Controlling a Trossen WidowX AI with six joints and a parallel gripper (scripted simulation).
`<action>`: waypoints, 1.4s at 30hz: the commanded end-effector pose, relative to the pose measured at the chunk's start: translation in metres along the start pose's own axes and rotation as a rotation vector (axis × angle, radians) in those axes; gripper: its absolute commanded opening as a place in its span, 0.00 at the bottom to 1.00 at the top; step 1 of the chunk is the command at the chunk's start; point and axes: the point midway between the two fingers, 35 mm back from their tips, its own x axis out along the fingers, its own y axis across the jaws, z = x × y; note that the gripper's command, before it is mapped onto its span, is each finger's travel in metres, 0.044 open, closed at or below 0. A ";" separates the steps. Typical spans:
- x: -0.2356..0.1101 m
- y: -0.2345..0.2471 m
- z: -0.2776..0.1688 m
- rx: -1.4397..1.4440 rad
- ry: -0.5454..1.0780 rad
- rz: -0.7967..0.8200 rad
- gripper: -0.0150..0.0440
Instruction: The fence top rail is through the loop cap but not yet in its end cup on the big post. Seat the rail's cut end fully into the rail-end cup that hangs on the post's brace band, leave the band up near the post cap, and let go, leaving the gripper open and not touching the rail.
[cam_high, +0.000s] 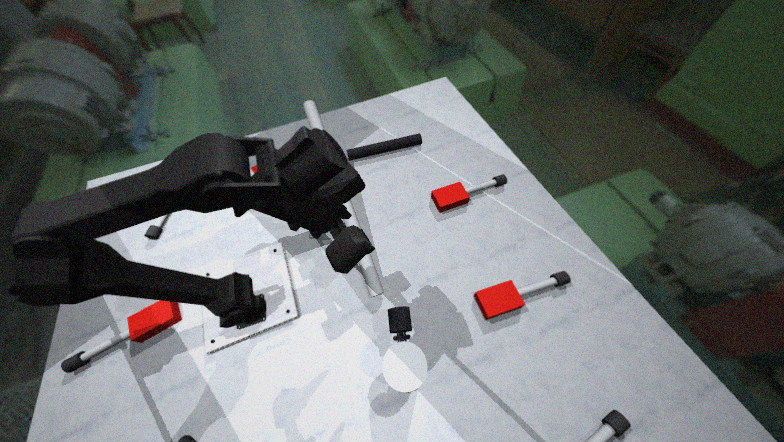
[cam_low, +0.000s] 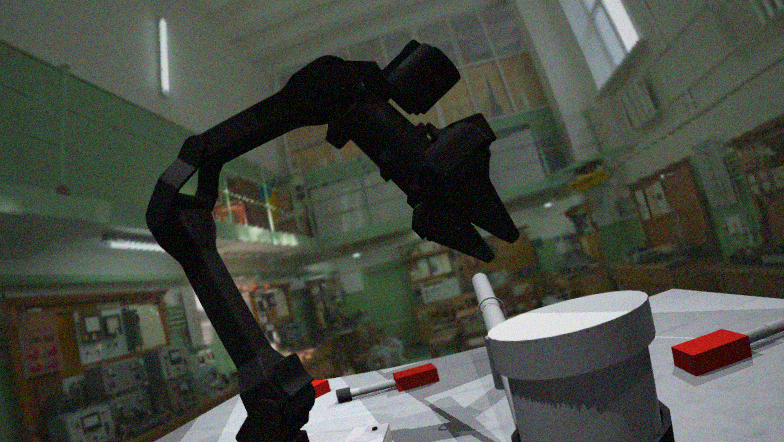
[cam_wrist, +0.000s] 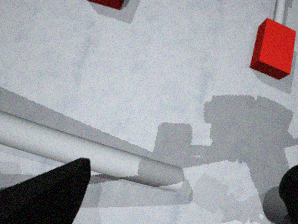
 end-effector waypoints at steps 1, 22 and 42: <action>0.011 -0.039 -0.006 -0.354 0.018 -0.033 1.00; 0.022 -0.122 -0.038 -1.105 0.100 -0.079 1.00; 0.047 -0.119 -0.052 -1.105 0.100 -0.079 1.00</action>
